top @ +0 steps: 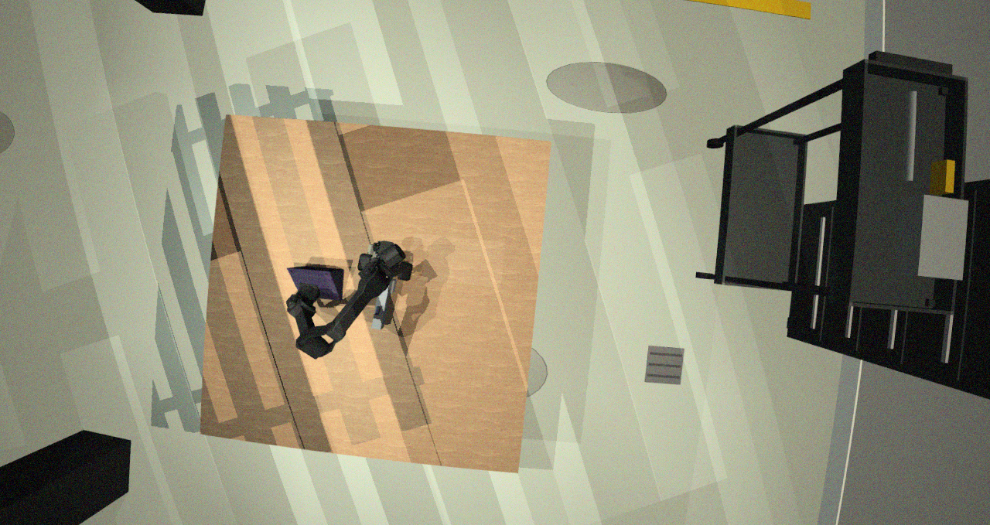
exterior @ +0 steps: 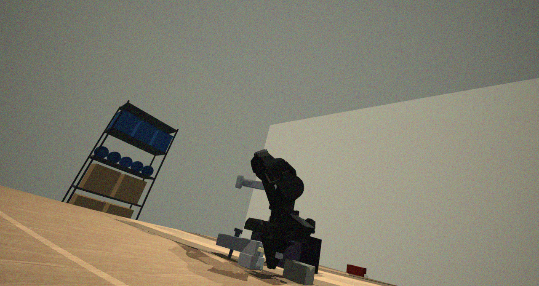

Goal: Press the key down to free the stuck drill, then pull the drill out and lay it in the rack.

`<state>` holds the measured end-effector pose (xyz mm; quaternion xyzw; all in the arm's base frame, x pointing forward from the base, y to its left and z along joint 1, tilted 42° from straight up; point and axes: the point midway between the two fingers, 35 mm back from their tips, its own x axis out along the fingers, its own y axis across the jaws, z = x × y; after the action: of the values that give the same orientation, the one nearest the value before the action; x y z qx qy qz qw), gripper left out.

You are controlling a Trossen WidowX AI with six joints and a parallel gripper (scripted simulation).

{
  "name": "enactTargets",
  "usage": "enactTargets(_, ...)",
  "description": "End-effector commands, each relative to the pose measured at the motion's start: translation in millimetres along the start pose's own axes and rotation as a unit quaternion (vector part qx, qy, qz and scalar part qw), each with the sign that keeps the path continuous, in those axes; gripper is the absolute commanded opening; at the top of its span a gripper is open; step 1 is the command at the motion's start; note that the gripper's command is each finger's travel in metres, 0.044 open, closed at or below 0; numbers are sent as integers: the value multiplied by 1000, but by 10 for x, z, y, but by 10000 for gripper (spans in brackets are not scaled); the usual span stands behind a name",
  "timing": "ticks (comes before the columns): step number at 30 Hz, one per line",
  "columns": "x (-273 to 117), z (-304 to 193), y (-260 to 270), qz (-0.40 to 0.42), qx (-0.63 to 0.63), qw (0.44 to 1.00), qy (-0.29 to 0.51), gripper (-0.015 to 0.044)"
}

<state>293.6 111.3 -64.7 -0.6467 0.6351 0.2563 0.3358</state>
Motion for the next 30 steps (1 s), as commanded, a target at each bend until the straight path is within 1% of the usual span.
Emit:
enactTargets(1, -20, 0, 5, -1, -1, 1000, 1, 0)
enactTargets(15, -33, 4, 8, -1, -1, 1000, 1, 0)
enactTargets(30, -38, 174, 3, -1, -1, 1000, 0, 0)
